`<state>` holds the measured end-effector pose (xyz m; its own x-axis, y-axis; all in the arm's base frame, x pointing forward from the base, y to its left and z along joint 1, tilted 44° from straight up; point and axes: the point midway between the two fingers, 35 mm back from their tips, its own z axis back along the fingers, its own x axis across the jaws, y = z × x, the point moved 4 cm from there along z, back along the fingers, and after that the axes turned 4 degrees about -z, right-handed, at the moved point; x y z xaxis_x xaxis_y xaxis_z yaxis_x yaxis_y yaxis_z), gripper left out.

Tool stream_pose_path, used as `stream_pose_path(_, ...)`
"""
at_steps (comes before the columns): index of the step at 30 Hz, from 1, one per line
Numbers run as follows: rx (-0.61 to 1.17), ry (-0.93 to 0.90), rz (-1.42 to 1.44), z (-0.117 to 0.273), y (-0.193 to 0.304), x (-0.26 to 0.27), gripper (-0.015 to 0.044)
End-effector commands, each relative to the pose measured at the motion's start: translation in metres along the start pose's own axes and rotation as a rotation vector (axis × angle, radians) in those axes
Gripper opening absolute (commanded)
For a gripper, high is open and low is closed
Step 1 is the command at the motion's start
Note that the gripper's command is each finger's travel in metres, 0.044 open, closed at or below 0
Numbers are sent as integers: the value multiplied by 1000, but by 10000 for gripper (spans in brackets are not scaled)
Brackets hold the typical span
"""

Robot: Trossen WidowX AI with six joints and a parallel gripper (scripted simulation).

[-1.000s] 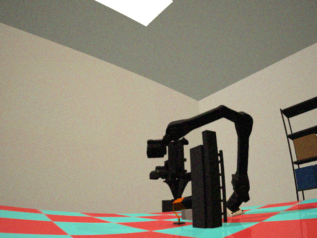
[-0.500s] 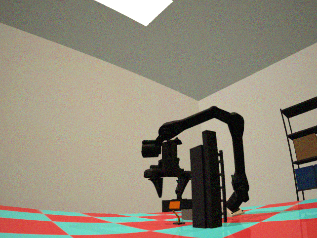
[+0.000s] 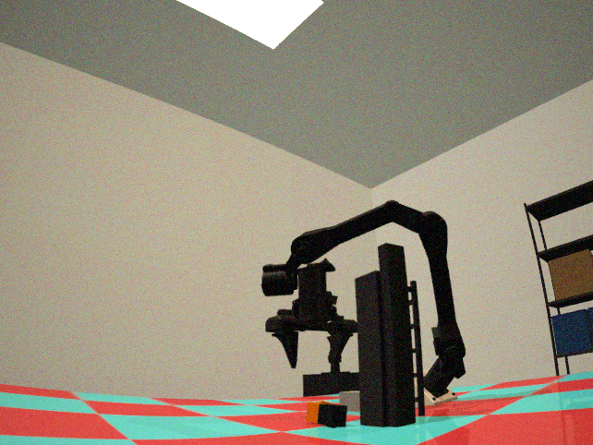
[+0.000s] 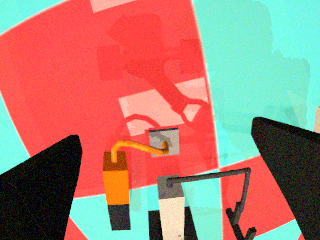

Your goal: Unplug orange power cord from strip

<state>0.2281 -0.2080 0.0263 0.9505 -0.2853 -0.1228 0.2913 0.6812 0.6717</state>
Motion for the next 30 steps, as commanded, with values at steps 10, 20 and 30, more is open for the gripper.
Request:
stream_pose_path(10,-3,6,6,0,0,0,440)
stream_pose_path(20,-3,6,6,0,0,0,440)
stream_pose_path(30,-3,6,6,0,0,0,440)
